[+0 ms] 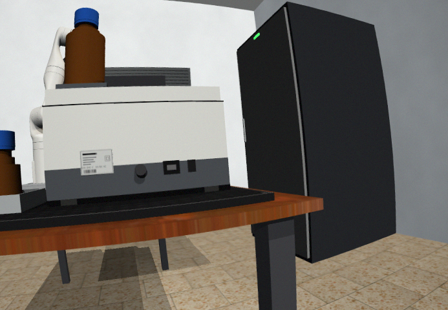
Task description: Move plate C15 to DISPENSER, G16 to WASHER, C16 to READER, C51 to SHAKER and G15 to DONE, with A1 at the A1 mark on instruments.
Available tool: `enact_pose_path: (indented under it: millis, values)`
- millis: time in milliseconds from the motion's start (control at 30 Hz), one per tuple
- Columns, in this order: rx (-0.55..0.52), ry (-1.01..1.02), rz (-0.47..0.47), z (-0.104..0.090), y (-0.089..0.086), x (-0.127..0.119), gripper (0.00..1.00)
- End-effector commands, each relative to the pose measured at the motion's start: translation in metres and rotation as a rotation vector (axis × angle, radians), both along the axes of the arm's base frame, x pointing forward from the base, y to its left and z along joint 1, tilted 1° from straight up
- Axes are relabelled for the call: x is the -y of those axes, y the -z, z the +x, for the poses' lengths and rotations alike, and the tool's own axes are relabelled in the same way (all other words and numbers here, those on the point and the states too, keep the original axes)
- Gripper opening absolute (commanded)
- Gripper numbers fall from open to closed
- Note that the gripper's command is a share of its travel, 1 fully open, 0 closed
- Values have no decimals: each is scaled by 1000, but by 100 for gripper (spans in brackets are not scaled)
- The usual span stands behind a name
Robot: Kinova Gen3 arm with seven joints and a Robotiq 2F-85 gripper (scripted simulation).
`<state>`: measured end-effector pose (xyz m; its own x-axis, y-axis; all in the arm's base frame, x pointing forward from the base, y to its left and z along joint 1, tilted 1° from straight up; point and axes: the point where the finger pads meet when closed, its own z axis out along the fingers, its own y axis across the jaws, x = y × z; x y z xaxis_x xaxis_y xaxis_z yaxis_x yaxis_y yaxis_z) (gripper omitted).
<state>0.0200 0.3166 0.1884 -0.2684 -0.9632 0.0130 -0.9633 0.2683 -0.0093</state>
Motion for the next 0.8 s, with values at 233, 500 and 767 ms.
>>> enact_pose_path:
  millis: [233,500,767]
  values:
    - [0,-77,0,-3,0,-33,94]
    - [0,-89,0,-5,0,-53,94]
    - [-2,-180,0,-6,1,-79,94]
